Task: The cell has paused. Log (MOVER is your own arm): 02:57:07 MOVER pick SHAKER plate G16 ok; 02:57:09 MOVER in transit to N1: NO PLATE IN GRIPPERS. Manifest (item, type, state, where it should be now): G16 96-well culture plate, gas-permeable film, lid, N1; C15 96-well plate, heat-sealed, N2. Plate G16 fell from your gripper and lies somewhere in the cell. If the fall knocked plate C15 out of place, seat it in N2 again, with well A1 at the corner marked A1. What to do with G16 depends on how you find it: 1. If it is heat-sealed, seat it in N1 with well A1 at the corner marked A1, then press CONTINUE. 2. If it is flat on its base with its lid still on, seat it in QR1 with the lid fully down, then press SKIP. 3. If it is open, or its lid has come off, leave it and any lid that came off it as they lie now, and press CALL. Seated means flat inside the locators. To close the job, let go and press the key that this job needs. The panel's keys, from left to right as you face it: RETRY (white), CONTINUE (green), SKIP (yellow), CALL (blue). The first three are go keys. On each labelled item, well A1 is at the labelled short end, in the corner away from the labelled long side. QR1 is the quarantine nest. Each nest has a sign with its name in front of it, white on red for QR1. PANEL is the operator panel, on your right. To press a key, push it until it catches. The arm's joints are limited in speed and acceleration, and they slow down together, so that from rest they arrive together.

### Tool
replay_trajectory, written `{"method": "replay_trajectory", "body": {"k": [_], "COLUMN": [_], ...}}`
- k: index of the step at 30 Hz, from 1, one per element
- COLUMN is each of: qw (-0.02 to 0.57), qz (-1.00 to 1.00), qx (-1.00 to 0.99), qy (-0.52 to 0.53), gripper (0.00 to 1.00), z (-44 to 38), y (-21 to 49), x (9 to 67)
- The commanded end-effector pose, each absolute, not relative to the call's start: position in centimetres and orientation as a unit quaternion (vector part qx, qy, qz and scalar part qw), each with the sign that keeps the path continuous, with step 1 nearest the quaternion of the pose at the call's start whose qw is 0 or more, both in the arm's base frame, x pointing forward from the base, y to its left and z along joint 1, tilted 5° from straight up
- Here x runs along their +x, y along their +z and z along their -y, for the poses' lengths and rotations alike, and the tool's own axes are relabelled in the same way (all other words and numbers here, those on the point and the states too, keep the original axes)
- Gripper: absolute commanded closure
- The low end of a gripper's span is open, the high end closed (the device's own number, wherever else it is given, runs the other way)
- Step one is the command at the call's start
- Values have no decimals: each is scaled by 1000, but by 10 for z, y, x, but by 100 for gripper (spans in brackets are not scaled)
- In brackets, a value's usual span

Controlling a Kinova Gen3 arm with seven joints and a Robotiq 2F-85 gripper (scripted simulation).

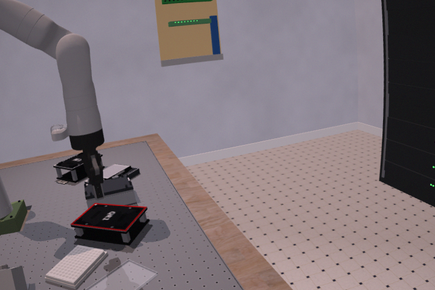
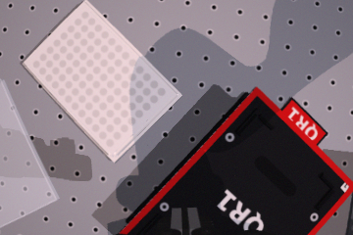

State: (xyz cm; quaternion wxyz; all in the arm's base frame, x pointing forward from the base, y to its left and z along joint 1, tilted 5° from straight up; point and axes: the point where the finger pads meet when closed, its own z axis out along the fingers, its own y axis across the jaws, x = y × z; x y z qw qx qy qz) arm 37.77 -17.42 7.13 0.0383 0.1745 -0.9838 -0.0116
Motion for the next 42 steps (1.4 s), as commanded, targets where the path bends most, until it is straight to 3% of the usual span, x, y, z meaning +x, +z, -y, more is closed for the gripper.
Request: {"method": "replay_trajectory", "body": {"k": [1,42], "qw": [37,38], "qz": [985,991], "qx": [166,125], "qy": [-10,-9], "gripper": [90,90], "z": [190,274], "y": [73,78], "x": [370,299]}}
